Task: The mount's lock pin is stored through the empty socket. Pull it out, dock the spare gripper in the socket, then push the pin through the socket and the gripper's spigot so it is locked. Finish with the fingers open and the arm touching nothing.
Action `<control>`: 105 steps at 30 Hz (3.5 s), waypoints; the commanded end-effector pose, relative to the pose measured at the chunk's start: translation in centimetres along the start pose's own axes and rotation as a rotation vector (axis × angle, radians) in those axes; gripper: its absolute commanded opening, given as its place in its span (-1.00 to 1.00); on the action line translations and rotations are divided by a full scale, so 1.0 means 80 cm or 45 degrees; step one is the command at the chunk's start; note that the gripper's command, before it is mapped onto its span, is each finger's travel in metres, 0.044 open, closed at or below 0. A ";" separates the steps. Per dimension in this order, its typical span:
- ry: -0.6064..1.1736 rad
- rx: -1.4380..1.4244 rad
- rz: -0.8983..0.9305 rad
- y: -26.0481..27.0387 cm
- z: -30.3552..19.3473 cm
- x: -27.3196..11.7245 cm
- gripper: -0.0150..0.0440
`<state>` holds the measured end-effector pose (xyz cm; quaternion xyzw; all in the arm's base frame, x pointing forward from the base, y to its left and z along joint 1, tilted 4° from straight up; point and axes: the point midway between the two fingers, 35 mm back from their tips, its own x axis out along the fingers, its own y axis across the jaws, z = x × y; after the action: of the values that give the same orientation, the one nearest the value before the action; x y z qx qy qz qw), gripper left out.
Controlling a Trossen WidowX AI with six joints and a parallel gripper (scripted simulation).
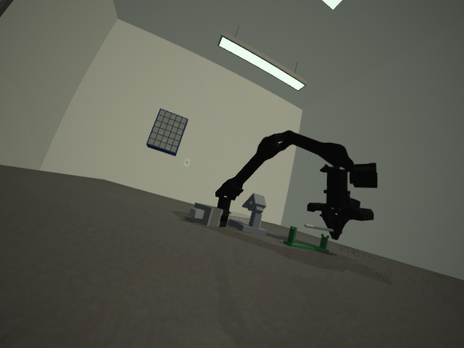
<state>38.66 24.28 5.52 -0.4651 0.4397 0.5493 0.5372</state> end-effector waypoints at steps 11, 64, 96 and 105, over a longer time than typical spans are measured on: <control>0.000 -0.007 0.001 0.001 -0.004 0.015 -0.49; 0.022 0.000 0.044 0.010 0.009 -0.055 0.19; 0.132 -0.007 -0.038 0.001 -0.061 -0.101 0.12; 0.132 -0.007 -0.038 0.002 -0.071 -0.063 0.12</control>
<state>38.56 17.91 9.80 -0.4968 0.4609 0.5190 0.5210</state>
